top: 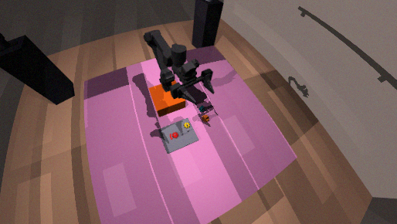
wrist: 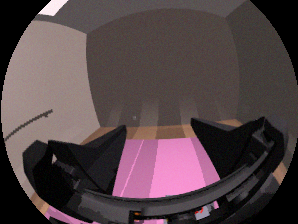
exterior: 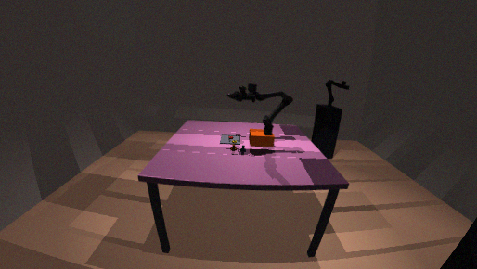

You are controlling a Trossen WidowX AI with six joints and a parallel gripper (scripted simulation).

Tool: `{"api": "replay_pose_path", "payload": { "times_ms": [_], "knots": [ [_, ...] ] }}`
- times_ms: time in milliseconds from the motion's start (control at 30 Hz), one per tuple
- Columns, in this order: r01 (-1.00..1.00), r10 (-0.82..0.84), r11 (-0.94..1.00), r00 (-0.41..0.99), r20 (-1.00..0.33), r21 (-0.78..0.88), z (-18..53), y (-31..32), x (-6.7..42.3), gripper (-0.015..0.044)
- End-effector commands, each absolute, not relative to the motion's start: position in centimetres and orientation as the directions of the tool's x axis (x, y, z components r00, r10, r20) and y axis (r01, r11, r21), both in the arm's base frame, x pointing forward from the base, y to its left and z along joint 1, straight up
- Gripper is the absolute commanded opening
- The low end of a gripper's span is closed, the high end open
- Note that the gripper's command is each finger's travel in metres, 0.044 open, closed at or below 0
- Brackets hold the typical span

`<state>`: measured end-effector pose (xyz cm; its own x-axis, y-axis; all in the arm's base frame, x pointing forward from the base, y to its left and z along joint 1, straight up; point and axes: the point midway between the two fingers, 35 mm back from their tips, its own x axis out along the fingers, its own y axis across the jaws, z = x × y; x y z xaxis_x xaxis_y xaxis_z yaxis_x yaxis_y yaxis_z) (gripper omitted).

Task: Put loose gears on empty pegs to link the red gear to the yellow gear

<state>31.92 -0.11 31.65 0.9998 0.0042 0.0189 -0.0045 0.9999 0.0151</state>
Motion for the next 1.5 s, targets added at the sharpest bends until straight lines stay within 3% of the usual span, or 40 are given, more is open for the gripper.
{"api": "replay_pose_path", "payload": {
  "times_ms": [0,267,433,600,767,1467],
  "knots": [
    [-0.007,0.007,1.000,1.000,0.007,0.019,31.4,0.0,32.1,0.0426],
    [-0.036,0.107,0.988,0.864,-0.491,0.152,21.0,4.3,36.7,0.0440],
    [0.012,0.132,0.984,0.630,-0.766,0.180,13.6,7.5,36.8,0.0440],
    [0.079,0.095,0.989,0.319,-0.943,0.127,6.9,10.1,34.7,0.0440],
    [0.118,0.010,0.993,0.029,-1.000,0.014,2.2,11.8,31.7,0.0440],
    [0.119,0.006,0.993,0.018,-1.000,0.008,-0.4,11.5,30.9,0.0440]
  ]
}}
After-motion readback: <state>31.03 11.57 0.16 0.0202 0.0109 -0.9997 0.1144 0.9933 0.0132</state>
